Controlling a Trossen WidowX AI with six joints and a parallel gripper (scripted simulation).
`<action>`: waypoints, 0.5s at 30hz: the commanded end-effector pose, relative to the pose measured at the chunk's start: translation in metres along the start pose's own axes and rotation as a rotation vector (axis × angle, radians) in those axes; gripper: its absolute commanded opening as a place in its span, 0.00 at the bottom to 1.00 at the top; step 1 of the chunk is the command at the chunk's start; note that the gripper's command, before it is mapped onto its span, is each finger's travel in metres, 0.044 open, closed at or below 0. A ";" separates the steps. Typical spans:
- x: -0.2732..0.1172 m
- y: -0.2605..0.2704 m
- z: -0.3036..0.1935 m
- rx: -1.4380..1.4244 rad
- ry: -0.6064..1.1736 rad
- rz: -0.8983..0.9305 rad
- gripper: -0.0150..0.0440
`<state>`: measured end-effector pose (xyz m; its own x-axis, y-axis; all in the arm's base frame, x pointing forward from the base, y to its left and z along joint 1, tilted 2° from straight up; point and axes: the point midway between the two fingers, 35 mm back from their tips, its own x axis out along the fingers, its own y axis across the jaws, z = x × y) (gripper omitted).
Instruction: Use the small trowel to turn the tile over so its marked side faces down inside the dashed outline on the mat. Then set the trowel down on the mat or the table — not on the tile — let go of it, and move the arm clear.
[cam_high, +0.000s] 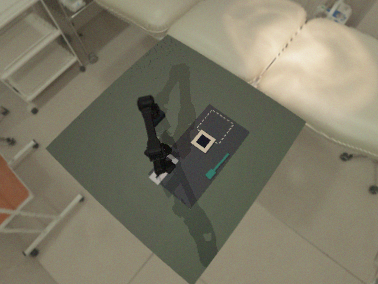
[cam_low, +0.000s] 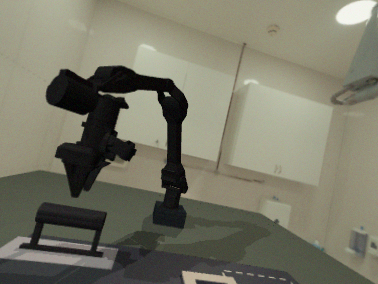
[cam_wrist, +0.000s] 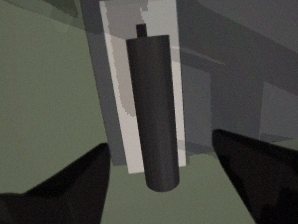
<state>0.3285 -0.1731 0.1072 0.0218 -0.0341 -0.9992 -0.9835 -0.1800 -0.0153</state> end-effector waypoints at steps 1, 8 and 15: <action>0.000 0.002 0.000 0.081 -0.009 -0.023 0.76; 0.006 0.004 -0.002 0.308 -0.032 -0.077 0.76; 0.011 0.006 -0.003 0.541 -0.066 -0.130 0.76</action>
<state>0.3239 -0.1771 0.0973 0.1289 0.0098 -0.9916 -0.9564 0.2654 -0.1217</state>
